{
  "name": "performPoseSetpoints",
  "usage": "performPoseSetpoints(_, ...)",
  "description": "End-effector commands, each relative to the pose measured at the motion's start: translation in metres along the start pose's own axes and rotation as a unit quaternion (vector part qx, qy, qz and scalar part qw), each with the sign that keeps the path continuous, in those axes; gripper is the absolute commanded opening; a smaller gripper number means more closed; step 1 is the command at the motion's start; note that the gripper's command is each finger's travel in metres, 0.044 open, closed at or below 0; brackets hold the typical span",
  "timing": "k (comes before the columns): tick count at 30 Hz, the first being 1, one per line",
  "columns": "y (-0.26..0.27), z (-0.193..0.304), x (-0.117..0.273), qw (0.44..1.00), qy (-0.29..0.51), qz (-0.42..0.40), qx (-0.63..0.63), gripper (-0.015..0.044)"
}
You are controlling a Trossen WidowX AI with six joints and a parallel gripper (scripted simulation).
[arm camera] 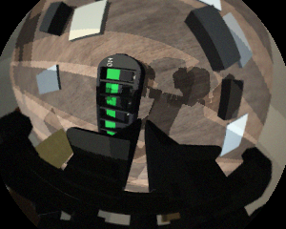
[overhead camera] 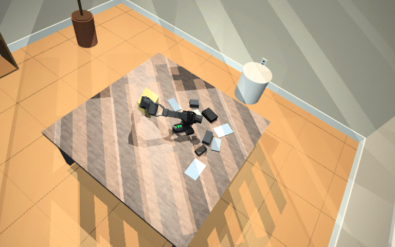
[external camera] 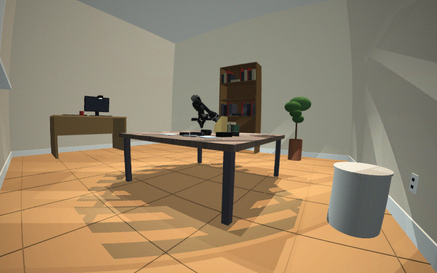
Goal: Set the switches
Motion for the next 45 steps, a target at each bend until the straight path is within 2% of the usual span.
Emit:
performPoseSetpoints(1, 0.000, -0.002, 0.030, 1.000, -0.005, 0.002, -0.002, 0.0105)
performPoseSetpoints(3, 0.002, -0.002, 0.046, 1.000, -0.005, 0.003, -0.002, 0.0157)
performPoseSetpoints(9, 0.002, -0.002, 0.048, 1.000, -0.005, 0.003, -0.002, 0.0315)
performPoseSetpoints(21, 0.002, -0.002, 0.048, 1.000, -0.005, 0.003, -0.002, 0.0000)
performPoseSetpoints(33, 0.002, -0.002, 0.048, 1.000, -0.005, 0.003, -0.002, 0.0000)
performPoseSetpoints(45, 0.003, -0.001, 0.047, 1.000, -0.003, 0.003, 0.001, 0.0315)
Point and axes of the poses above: the point midway between the two fingers, 35 mm back from their tips, its own x axis back along the fingers, its own y axis across the jaws, z = x × y, the point moved 7 cm from there along x, back along the fingers, and after that the axes turned 7 degrees about x, right-handed, at the moved point
